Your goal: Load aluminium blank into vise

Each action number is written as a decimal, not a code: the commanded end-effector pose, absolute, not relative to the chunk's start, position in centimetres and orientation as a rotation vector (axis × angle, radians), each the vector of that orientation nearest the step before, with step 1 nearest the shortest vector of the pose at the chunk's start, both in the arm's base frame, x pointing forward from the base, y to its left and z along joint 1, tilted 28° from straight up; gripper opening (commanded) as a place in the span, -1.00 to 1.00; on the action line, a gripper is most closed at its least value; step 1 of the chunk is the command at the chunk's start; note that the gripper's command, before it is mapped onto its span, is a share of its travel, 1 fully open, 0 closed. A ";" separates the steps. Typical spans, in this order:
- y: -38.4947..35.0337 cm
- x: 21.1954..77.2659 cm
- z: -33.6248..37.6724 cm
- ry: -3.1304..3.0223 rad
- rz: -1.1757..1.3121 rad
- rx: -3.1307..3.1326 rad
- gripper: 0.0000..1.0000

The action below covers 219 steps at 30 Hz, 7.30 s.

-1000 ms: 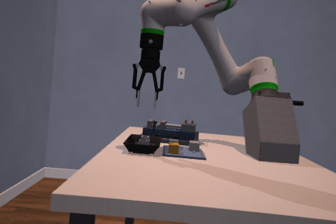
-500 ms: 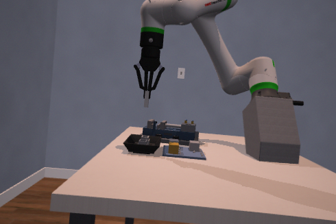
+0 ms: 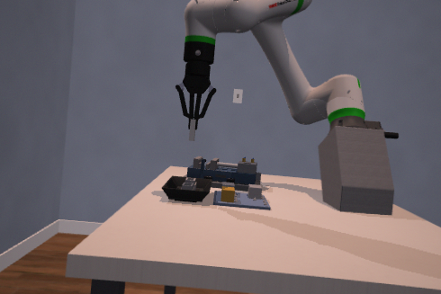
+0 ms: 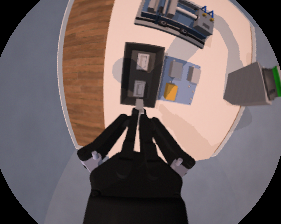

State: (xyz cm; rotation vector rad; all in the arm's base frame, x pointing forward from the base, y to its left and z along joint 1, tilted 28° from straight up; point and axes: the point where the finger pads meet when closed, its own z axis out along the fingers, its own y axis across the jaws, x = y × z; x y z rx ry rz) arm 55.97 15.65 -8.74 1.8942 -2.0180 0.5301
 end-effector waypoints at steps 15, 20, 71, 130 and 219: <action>15.3 51.3 -7.4 -2.018 0.528 1.898 -1.00; 14.5 47.5 -6.6 -2.018 0.527 1.899 -1.00; 8.2 33.8 -5.2 -2.018 0.530 1.895 -0.20; 1.9 34.0 -16.7 -2.018 0.530 1.895 -0.20; 1.2 34.1 -18.0 -2.018 0.530 1.895 -0.20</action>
